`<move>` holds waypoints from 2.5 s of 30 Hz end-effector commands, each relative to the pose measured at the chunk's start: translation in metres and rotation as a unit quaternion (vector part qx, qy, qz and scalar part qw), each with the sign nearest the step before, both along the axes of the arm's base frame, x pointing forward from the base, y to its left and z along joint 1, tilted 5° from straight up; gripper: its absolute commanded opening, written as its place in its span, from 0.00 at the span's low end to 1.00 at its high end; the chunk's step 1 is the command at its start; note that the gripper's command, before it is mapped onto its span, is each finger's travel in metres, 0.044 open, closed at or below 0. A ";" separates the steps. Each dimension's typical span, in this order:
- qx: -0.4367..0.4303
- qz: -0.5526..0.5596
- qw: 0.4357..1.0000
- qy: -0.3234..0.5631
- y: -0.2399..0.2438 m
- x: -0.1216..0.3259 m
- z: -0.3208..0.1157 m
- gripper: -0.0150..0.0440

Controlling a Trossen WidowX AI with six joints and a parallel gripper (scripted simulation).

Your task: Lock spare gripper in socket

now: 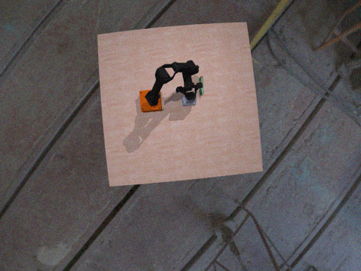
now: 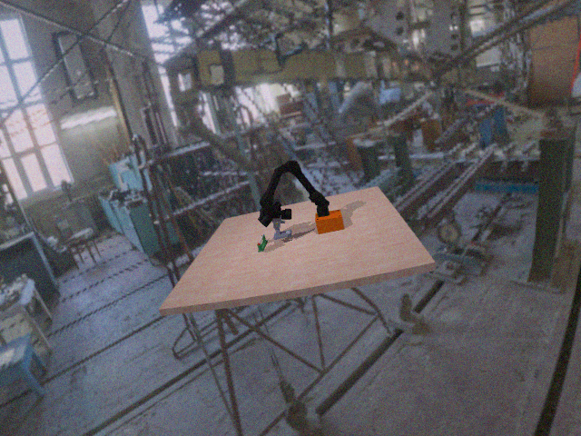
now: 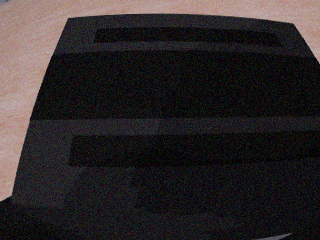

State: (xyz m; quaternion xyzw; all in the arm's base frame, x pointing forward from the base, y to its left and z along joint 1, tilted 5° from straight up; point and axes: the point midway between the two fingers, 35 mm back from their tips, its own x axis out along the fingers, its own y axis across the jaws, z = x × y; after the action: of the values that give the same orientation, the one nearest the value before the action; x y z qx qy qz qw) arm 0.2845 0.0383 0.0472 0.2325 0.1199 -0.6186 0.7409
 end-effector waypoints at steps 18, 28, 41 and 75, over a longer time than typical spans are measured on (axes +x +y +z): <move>-0.004 0.002 1.000 0.005 -0.001 -0.006 0.026 1.00; -0.011 0.005 1.000 0.013 -0.003 -0.013 0.050 1.00; -0.021 0.009 0.999 0.024 -0.005 -0.022 0.081 1.00; 0.079 0.123 0.989 -0.015 0.070 -0.044 0.119 0.69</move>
State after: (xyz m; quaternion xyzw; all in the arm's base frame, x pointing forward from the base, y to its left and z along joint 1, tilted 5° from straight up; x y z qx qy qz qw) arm 0.2513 0.0703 0.1646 0.2544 0.1629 -0.5482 0.7799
